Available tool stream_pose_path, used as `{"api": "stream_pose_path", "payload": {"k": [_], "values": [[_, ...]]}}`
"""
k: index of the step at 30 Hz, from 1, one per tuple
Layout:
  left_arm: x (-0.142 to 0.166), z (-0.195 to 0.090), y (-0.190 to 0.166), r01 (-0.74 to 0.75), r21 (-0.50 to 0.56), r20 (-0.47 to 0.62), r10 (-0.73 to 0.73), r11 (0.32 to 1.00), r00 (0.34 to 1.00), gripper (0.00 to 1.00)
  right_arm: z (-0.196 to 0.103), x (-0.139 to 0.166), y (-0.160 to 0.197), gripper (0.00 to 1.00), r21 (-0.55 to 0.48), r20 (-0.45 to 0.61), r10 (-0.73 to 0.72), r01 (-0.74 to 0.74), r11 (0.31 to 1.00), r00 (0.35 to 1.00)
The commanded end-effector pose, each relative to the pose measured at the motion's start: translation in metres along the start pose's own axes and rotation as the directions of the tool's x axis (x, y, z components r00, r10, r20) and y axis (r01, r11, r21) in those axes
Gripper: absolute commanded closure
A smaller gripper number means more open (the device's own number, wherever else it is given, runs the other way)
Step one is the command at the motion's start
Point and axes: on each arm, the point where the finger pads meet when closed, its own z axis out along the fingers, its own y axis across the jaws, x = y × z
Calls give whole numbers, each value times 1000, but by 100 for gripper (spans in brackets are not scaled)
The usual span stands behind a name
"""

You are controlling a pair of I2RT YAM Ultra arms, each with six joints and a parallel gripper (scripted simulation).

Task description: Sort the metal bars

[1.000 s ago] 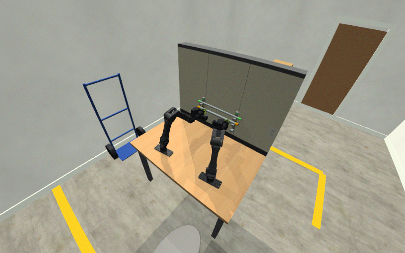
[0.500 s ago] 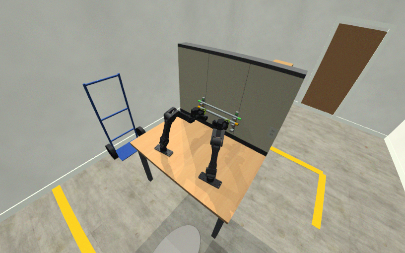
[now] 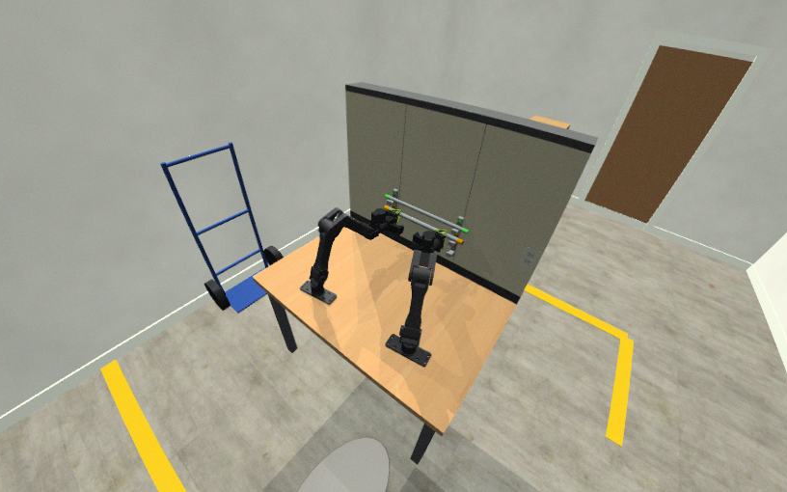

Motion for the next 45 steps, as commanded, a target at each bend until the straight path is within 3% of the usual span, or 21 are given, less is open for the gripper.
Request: {"api": "stream_pose_path", "payload": {"k": [1, 16, 45], "values": [[2, 0, 0, 3, -8, 1, -3, 1000, 1000, 54, 0, 2, 6, 53, -7, 0, -3, 3, 1000, 1000], [2, 0, 0, 3, -8, 1, -3, 1000, 1000, 31, 0, 2, 5, 30, -6, 0, -3, 3, 1000, 1000], [2, -31, 0, 3, -8, 1, -3, 1000, 1000, 31, -30, 2, 5, 30, -6, 0, -3, 3, 1000, 1000]]}}
